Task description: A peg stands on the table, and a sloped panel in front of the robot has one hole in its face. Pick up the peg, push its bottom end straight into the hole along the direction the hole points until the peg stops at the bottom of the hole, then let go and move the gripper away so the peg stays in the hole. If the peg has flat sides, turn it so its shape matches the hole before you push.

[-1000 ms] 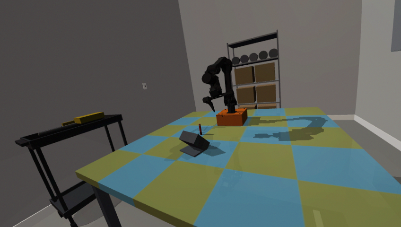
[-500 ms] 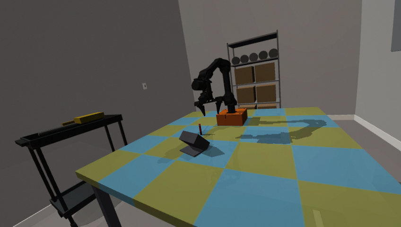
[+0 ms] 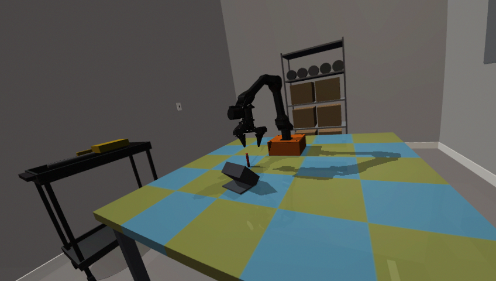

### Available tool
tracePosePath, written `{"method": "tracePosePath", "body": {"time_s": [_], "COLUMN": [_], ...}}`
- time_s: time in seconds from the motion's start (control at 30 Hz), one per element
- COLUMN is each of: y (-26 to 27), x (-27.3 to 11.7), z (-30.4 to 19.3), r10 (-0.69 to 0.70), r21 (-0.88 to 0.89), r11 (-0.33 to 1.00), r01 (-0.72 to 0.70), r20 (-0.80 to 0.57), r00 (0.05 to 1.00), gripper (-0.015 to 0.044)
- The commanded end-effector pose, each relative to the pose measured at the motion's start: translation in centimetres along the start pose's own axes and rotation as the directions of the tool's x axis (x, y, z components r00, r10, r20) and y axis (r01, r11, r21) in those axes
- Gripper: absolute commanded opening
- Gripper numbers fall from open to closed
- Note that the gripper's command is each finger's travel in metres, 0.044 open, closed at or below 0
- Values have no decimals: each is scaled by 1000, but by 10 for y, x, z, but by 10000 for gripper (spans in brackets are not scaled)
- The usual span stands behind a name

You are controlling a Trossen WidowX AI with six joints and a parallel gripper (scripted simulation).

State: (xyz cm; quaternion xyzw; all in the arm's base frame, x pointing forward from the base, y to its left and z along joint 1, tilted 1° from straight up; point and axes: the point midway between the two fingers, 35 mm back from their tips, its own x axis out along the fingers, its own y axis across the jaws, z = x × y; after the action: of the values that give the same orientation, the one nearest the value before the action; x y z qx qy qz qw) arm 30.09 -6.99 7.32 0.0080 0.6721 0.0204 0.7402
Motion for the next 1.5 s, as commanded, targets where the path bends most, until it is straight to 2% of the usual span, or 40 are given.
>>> {"method": "tracePosePath", "body": {"time_s": [0.0,0.33,1.47], "y": [-15,-55,-59], "x": [7,21,71], "z": [-5,-21,-24], "r10": [-18,-55,-55], "r21": [25,106,108], "r11": [1000,992,992], "r01": [18,64,65], "r20": [-27,-89,-91], "r00": [999,995,994], "gripper": [440,440,440]}}
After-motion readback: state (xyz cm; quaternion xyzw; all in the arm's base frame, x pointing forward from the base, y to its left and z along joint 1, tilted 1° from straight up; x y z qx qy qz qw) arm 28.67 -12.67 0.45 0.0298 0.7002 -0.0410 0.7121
